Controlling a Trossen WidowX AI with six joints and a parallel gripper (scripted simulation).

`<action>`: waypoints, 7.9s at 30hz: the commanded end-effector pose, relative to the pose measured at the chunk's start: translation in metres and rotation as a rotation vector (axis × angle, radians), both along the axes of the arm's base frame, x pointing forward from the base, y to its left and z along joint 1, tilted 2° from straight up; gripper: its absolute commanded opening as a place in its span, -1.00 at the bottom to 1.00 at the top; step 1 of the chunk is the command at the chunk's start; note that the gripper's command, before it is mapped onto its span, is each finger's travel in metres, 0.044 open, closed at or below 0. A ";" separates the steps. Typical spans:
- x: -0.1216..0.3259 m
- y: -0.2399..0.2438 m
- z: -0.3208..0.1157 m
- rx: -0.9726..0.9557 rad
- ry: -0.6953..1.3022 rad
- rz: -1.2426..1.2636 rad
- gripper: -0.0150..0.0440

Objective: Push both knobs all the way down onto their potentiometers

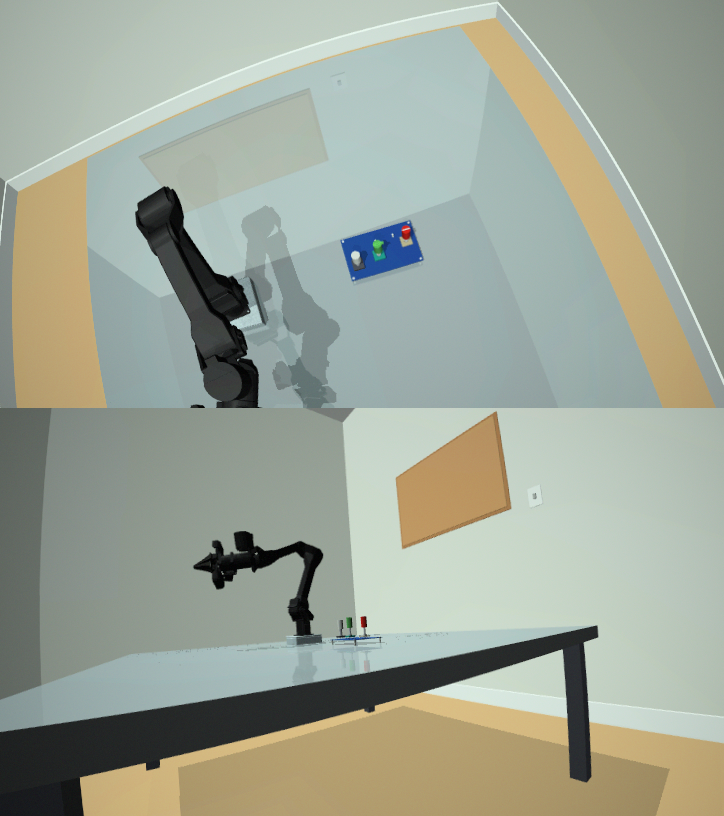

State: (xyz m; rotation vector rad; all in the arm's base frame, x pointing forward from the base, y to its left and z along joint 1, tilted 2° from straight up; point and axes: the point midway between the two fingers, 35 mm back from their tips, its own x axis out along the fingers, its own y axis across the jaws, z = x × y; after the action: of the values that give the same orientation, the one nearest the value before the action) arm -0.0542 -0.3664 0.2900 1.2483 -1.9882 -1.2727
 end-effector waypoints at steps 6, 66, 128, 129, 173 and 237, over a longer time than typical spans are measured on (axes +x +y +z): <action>0.045 -0.012 -0.013 0.143 0.126 0.158 -0.49; 0.317 0.075 -0.093 0.662 1.278 1.308 -0.49; 0.396 0.337 -0.140 -0.012 2.775 2.587 -0.49; 0.396 0.338 -0.140 -0.017 2.779 2.590 -0.49; 0.398 0.337 -0.182 -0.017 2.779 2.590 -0.49; 0.399 0.337 -0.198 -0.017 2.779 2.590 -0.49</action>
State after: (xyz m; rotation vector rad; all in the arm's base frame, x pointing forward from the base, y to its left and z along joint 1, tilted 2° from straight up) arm 0.3434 -0.0300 0.1000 0.0159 -4.7773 0.1003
